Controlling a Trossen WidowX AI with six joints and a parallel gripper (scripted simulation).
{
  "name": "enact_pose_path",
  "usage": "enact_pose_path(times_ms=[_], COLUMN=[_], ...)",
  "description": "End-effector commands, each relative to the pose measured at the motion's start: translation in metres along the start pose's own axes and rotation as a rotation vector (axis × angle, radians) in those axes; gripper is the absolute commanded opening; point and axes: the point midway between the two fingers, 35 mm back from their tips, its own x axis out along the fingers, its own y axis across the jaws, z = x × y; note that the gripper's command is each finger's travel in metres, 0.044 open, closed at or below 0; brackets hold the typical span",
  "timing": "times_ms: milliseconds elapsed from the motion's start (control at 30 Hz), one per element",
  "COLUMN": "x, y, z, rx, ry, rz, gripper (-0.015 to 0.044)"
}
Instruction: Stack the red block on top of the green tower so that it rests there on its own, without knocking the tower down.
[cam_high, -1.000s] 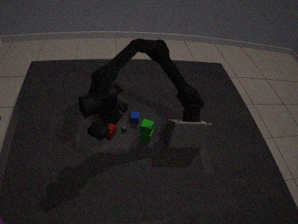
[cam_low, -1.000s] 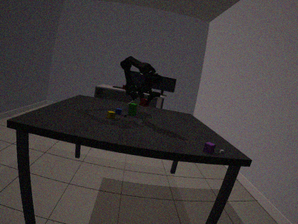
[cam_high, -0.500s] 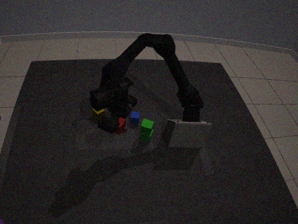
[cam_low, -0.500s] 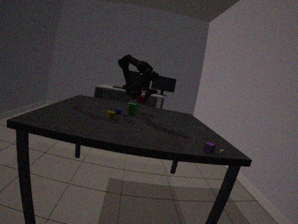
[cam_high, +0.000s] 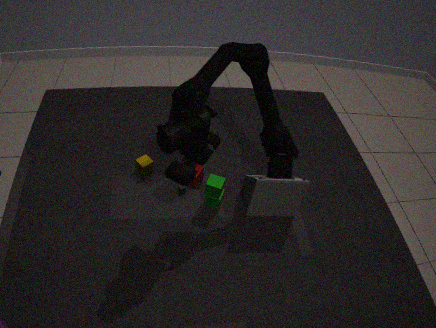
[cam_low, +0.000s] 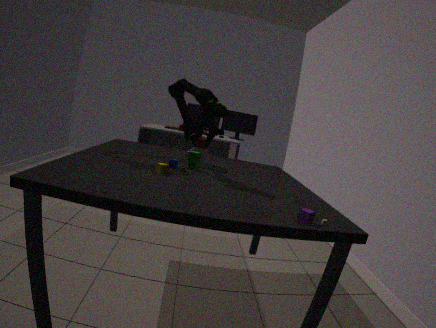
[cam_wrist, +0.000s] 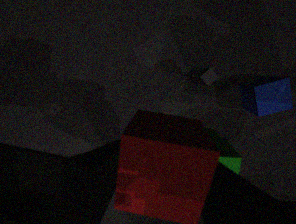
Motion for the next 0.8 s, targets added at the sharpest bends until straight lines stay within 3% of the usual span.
enact_pose_path(times_ms=[0, 767], x=[0.001, 0.009], y=[-0.013, -0.067], z=[-0.009, -0.048], rx=[0.005, 0.002], ry=[0.003, 0.005], rz=[0.003, -0.001], gripper=[0.0000, 0.0000])
